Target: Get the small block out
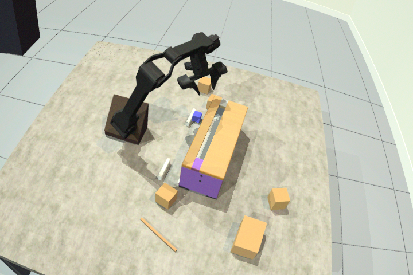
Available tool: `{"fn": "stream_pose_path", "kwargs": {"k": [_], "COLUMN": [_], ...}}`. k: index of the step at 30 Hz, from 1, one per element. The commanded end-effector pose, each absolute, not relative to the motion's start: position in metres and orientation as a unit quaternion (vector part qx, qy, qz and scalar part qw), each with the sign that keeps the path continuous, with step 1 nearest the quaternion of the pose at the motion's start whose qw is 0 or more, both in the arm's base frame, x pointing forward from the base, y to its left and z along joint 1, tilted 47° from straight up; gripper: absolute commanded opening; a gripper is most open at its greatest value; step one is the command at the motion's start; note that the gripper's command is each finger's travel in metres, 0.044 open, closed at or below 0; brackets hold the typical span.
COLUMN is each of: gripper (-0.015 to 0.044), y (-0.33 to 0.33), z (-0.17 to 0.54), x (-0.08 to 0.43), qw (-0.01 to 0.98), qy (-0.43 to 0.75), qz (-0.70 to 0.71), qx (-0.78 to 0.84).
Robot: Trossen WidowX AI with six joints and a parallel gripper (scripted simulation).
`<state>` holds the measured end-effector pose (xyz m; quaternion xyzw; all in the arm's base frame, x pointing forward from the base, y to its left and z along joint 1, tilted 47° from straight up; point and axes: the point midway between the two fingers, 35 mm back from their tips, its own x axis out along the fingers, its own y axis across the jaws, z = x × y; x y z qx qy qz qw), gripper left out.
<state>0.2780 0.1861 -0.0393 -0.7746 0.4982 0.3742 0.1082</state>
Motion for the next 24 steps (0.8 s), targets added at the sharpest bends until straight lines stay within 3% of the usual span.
{"fn": "stream_pose_path", "kwargs": {"k": [1, 19, 24], "gripper": [0.0285, 0.0285, 0.0285], "y": [0.192, 0.190, 0.143], "z": [-0.047, -0.050, -0.100], "x": [0.272, 0.272, 0.270], "qw": [-0.264, -0.266, -0.266], "qy": [0.307, 0.306, 0.306], "qz": [0.511, 0.511, 0.511], "qx": [-0.759, -0.758, -0.758]}}
